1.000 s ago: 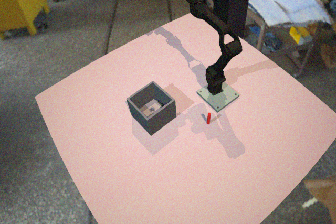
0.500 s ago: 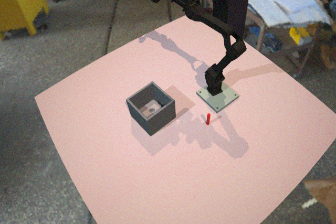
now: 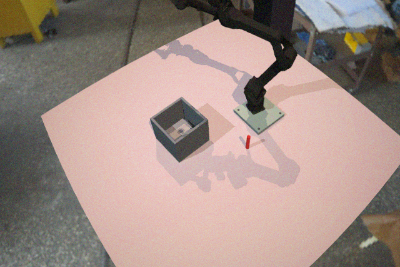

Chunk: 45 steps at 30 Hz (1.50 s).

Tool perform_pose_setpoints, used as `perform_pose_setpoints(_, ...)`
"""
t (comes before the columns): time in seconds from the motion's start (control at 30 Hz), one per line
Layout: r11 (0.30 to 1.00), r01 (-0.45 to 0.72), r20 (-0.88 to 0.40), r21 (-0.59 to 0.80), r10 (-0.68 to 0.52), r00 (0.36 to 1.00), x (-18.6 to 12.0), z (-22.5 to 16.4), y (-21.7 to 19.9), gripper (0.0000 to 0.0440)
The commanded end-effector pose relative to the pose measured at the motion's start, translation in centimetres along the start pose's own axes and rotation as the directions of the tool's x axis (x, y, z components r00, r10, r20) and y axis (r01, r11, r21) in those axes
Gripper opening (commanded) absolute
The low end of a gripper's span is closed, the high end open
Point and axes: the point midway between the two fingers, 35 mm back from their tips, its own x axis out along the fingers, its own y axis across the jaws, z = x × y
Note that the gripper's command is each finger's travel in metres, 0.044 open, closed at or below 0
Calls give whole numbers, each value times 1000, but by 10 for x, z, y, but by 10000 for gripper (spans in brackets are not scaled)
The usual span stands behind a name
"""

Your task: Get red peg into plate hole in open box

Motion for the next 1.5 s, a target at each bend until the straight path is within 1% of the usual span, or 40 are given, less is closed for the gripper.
perform_pose_setpoints(0.0, 994, -31, -42, 109, 36, 998, 0, -10, 18, 440)
perform_pose_setpoints(0.17, 965, -61, -112, 256, 93, 989, -2, -27, 42, 440)
perform_pose_setpoints(0.37, 906, -67, -198, 418, 163, 967, -8, -47, 71, 440)
perform_pose_setpoints(0.57, 831, -38, -285, 555, 233, 930, -18, -68, 98, 440)
perform_pose_setpoints(0.77, 750, 23, -371, 661, 300, 879, -32, -89, 124, 440)
perform_pose_setpoints(1.1, 628, 171, -506, 759, 404, 762, -64, -122, 161, 439)
perform_pose_setpoints(1.3, 572, 277, -580, 772, 457, 674, -88, -141, 179, 440)
perform_pose_setpoints(1.47, 540, 367, -638, 757, 493, 591, -110, -157, 192, 440)
